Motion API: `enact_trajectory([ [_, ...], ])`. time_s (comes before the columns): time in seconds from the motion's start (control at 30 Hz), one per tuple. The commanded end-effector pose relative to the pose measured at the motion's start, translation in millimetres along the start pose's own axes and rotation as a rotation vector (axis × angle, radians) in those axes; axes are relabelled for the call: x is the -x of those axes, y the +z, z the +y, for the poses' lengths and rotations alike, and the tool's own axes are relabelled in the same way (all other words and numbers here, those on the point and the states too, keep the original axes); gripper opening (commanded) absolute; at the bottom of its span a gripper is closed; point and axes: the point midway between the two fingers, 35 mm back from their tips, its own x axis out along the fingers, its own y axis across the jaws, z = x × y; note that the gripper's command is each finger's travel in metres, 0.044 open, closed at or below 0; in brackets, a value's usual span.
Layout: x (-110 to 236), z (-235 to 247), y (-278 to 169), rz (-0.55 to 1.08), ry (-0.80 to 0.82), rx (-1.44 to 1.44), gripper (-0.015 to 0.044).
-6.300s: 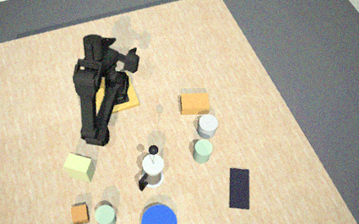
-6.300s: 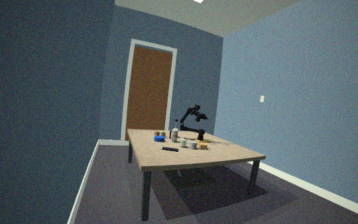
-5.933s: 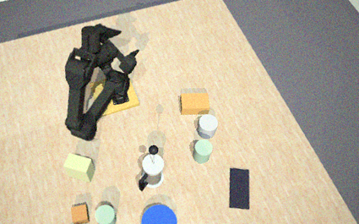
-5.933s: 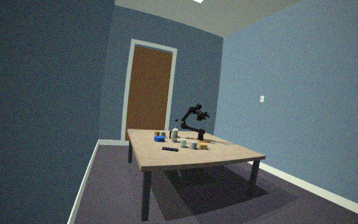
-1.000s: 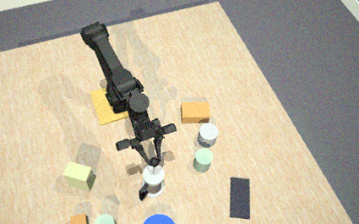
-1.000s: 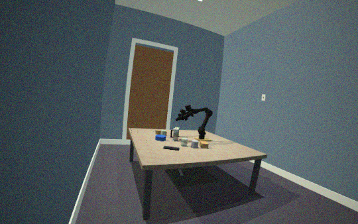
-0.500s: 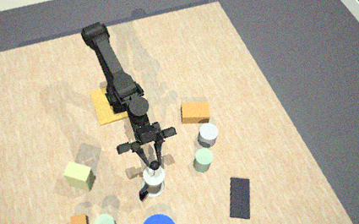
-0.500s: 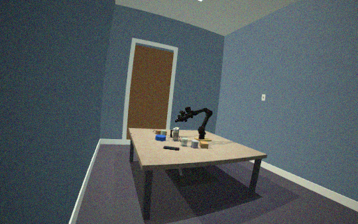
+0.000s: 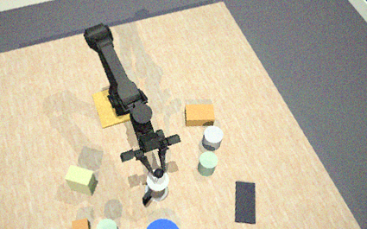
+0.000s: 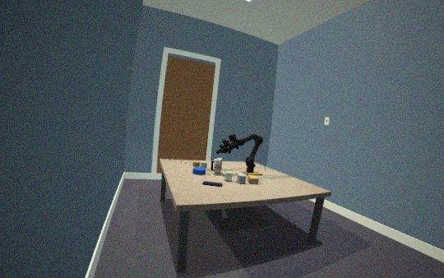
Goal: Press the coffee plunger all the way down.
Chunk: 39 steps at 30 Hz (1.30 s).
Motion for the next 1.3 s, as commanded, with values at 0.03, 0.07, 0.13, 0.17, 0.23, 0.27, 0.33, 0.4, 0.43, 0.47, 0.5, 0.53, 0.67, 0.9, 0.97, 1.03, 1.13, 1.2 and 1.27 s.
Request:
enact_trajectory([
  [0.03, -14, 0, -39, 0.094, 0.0, 0.016, 0.0122],
  [0.07, -15, 0, -39, 0.094, 0.0, 0.016, 0.0122],
  [0.13, -17, 0, -39, 0.094, 0.0, 0.016, 0.0122],
  [0.17, -18, -1, -39, 0.094, 0.0, 0.016, 0.0122],
  [0.23, -19, -1, -38, 0.094, 0.0, 0.016, 0.0122],
  [0.27, -19, -1, -38, 0.094, 0.0, 0.016, 0.0122],
  [0.33, -20, -1, -37, 0.093, 0.0, 0.016, 0.0122],
  [0.4, -21, -1, -36, 0.093, 0.0, 0.016, 0.0122],
  [0.43, -21, -1, -36, 0.093, 0.0, 0.016, 0.0122],
  [0.47, -21, -1, -35, 0.093, 0.0, 0.016, 0.0122],
  [0.5, -22, -1, -35, 0.093, 0.0, 0.016, 0.0122],
  [0.53, -22, -1, -35, 0.093, 0.0, 0.016, 0.0122],
  [0.67, -22, -1, -34, 0.093, 0.0, 0.016, 0.0122],
  [0.9, -23, 0, -33, 0.093, 0.0, 0.016, 0.0122],
  [0.97, -24, 0, -33, 0.093, 0.0, 0.016, 0.0122],
  [1.03, -24, 0, -32, 0.093, 0.0, 0.016, 0.0122],
  [1.13, -24, 0, -32, 0.093, 0.0, 0.016, 0.0122],
  [1.2, -24, 0, -32, 0.093, 0.0, 0.016, 0.0122],
  [1.27, -24, 0, -32, 0.093, 0.0, 0.016, 0.0122],
])
